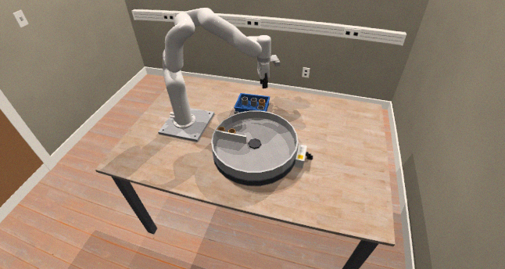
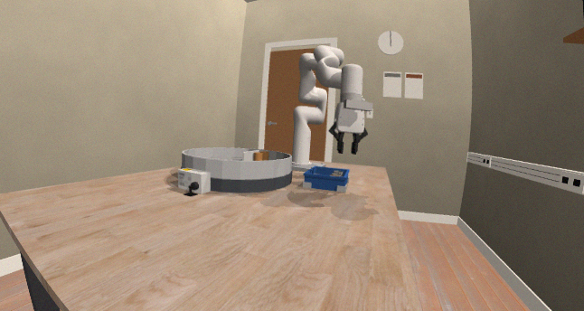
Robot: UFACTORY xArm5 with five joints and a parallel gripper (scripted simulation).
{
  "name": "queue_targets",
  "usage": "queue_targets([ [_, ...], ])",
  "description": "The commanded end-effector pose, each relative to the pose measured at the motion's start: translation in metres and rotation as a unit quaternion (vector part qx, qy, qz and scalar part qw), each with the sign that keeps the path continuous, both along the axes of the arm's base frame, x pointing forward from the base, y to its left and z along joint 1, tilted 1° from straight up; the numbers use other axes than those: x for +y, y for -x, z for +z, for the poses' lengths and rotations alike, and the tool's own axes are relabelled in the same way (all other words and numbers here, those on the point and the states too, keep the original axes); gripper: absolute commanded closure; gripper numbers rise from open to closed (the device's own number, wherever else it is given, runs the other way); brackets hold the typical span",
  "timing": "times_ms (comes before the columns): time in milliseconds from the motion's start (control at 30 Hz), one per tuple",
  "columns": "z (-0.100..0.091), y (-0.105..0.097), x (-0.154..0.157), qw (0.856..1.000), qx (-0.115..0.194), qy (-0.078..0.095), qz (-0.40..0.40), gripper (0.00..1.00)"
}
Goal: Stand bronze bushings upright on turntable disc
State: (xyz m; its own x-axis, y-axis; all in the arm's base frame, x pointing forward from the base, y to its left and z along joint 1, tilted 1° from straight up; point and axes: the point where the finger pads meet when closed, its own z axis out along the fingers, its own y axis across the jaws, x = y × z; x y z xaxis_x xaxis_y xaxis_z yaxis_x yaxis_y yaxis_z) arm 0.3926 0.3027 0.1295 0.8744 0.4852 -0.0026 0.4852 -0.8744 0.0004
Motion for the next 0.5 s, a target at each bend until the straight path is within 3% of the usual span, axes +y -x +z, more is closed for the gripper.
queue_targets([
  [0,0.001,-0.001,-0.004,0.998,-0.001,-0.001,-0.065,0.52],
  [267,0.001,-0.001,-0.015,0.975,0.0,0.0,-0.223,0.52],
  [333,0.001,-0.001,-0.015,0.975,0.0,0.0,-0.223,0.52],
  [467,0.001,0.0,-0.021,0.951,0.0,0.001,-0.308,0.52],
])
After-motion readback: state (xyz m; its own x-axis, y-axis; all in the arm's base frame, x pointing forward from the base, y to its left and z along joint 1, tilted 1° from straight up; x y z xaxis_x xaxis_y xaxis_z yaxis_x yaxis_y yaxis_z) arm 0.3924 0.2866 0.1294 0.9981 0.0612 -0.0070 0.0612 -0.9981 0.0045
